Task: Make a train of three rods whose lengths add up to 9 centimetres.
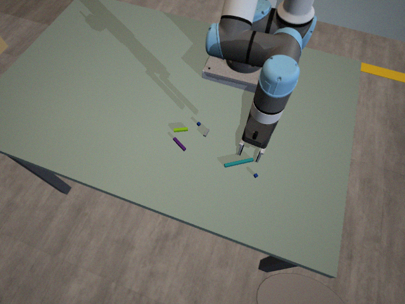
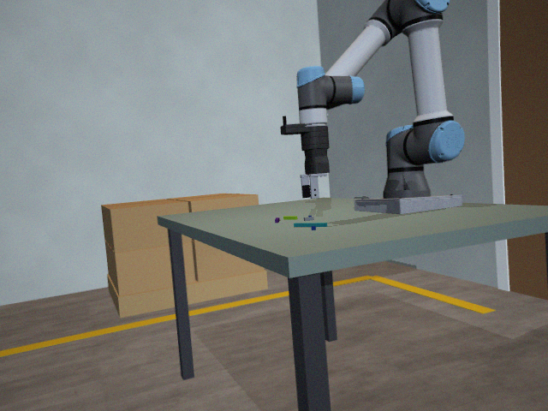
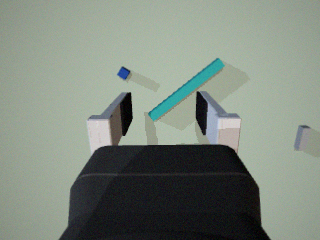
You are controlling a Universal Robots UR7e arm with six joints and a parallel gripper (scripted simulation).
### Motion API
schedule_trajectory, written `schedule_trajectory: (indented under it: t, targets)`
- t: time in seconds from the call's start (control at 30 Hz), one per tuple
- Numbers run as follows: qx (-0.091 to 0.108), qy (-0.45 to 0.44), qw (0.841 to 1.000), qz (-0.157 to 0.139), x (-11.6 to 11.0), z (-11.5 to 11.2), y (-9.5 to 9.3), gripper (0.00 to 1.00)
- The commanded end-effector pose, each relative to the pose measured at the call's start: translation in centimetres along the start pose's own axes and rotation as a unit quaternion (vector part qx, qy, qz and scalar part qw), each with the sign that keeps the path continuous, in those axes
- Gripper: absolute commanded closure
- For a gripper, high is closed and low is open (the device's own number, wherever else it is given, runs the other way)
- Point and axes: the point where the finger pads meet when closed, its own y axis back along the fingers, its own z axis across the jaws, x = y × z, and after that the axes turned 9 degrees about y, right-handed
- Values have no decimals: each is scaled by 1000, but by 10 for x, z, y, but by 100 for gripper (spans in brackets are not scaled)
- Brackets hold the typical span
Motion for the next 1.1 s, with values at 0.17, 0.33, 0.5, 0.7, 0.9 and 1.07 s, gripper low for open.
schedule_trajectory:
  t: [0.17, 0.33, 0.5, 0.7, 0.9, 1.07]
  targets:
    - [0, 134, 991, -1, -2, 6, 6, 0]
    - [0, 191, 982, -1, -3, 9, 9, 0]
    - [0, 246, 969, -1, -5, 12, 12, 0]
    - [0, 306, 952, -1, -7, 14, 15, 0]
    - [0, 367, 930, -1, -9, 18, 18, 0]
    - [0, 400, 916, -1, -11, 19, 20, 0]
